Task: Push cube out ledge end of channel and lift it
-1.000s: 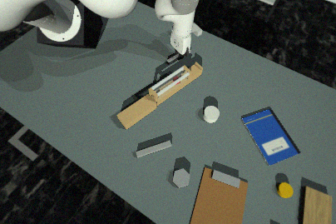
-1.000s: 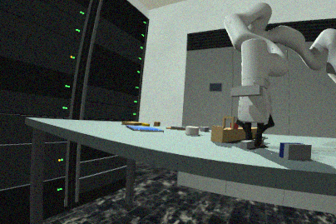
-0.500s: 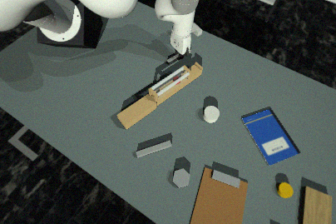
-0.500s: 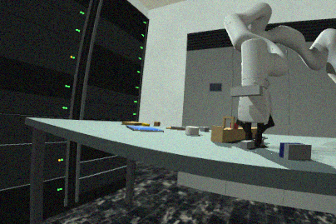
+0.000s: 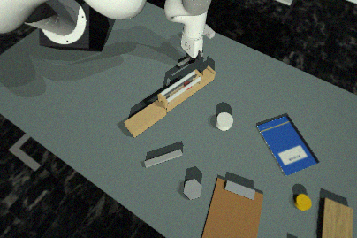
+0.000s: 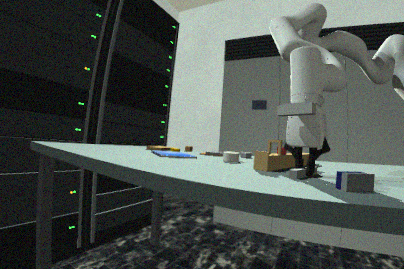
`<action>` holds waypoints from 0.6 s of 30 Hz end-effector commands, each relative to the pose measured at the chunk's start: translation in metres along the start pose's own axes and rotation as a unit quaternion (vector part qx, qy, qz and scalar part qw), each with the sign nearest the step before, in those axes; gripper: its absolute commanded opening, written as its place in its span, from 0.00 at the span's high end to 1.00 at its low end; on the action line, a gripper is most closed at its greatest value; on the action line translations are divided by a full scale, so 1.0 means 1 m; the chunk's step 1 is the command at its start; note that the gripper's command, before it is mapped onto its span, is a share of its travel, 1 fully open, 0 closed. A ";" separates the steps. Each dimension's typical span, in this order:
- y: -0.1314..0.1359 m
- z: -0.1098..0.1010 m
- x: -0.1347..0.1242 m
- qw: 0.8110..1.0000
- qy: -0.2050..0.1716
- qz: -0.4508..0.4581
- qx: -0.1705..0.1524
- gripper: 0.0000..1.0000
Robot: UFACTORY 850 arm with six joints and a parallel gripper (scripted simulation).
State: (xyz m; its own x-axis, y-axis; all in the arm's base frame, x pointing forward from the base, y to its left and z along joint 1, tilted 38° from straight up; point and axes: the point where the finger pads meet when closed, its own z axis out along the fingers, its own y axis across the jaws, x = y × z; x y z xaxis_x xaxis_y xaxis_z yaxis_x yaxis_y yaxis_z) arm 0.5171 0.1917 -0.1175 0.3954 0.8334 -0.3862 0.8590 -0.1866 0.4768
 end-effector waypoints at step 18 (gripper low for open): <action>0.000 -0.115 0.000 1.000 0.001 0.000 0.000 1.00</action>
State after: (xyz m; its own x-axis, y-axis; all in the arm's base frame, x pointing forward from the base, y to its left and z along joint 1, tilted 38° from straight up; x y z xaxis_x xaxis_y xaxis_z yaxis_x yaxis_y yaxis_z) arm 0.4903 0.2370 -0.0519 0.3946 0.8357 -0.3821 0.8580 -0.1863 0.4787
